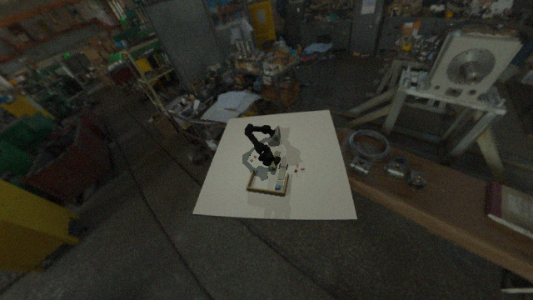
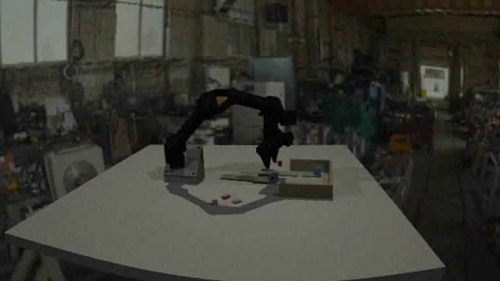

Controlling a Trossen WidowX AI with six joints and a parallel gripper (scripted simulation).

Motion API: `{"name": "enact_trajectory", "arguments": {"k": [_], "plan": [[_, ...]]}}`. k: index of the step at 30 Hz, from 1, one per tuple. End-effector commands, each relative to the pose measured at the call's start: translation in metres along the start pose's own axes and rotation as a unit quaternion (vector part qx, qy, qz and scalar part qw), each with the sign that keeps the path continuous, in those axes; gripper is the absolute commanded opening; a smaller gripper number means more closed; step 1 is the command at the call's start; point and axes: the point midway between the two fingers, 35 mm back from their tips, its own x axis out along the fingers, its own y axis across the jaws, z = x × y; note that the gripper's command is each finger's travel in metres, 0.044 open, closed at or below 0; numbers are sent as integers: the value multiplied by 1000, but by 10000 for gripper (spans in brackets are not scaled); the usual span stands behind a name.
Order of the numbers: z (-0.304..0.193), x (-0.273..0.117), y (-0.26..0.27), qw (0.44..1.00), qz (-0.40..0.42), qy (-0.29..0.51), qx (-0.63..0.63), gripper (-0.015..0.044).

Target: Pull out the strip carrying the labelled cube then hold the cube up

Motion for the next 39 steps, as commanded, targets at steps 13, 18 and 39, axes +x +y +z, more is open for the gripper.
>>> {"name": "enact_trajectory", "arguments": {"k": [13, 18, 39], "plan": [[12, 19, -3, 1000, -3, 1, -1, 250], [12, 27, -3, 1000, -3, 1, -1, 250], [12, 57, -5, 1000, -4, 1, -1, 250]]}}
